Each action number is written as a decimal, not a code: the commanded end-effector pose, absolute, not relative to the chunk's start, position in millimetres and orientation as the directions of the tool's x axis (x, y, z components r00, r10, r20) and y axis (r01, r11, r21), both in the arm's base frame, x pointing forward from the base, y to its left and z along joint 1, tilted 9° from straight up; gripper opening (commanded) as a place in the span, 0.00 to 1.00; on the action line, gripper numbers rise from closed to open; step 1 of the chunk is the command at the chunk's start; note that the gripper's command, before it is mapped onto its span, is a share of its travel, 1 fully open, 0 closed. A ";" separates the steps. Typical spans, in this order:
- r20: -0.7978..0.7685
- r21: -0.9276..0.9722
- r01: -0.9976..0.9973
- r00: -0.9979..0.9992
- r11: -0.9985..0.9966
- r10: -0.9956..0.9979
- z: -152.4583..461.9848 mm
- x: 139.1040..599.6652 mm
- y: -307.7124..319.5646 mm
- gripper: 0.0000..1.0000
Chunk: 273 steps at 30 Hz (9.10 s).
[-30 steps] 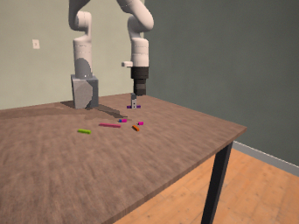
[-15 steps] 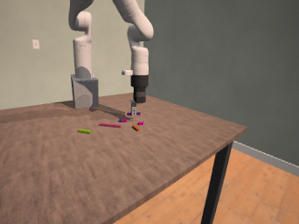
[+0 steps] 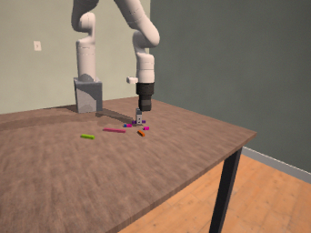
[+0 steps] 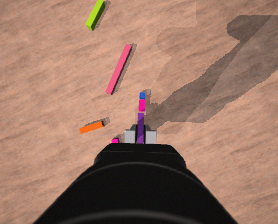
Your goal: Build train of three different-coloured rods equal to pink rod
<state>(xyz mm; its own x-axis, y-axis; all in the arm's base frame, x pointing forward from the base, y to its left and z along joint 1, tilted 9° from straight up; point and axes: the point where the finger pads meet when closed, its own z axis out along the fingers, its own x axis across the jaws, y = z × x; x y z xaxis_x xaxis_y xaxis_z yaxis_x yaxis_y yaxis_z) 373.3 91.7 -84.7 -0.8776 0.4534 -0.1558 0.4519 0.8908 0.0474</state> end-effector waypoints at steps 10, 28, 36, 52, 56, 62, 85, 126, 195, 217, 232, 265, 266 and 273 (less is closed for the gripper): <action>-0.154 0.047 0.451 -0.878 0.891 0.453 -86.0 372.8 92.4 0.24; -0.154 0.047 0.451 -0.878 0.891 0.453 -86.0 372.8 92.4 0.24; -0.154 0.047 0.451 -0.878 0.891 0.453 -86.0 372.8 92.4 0.24; -0.154 0.047 0.451 -0.878 0.891 0.453 -91.7 373.7 92.3 0.24; -0.154 0.047 0.451 -0.878 0.891 0.453 -95.2 374.2 92.2 0.24; -0.154 0.047 0.451 -0.878 0.891 0.453 -97.9 374.7 92.1 0.24; -0.154 0.047 0.451 -0.878 0.891 0.453 -98.0 374.7 92.1 0.24; -0.154 0.047 0.451 -0.878 0.891 0.453 -97.8 374.7 92.1 0.54; -0.154 0.047 0.451 -0.878 0.891 0.453 -9.1 360.4 94.6 1.00; -0.154 0.047 0.451 -0.878 0.891 0.453 -2.8 359.4 94.8 1.00; -0.154 0.047 0.451 -0.878 0.891 0.453 56.6 349.9 96.5 1.00; -0.154 0.047 0.451 -0.878 0.891 0.453 80.8 346.0 97.1 1.00; -0.154 0.047 0.451 -0.878 0.891 0.453 80.8 346.0 97.1 1.00; -0.154 0.047 0.451 -0.878 0.891 0.453 80.8 346.0 97.1 1.00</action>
<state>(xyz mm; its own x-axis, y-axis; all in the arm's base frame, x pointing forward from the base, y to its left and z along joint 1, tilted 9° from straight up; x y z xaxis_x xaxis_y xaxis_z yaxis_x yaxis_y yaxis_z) 345.7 97.0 80.3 -0.8784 0.4529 -0.1529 0.4513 0.8911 0.0465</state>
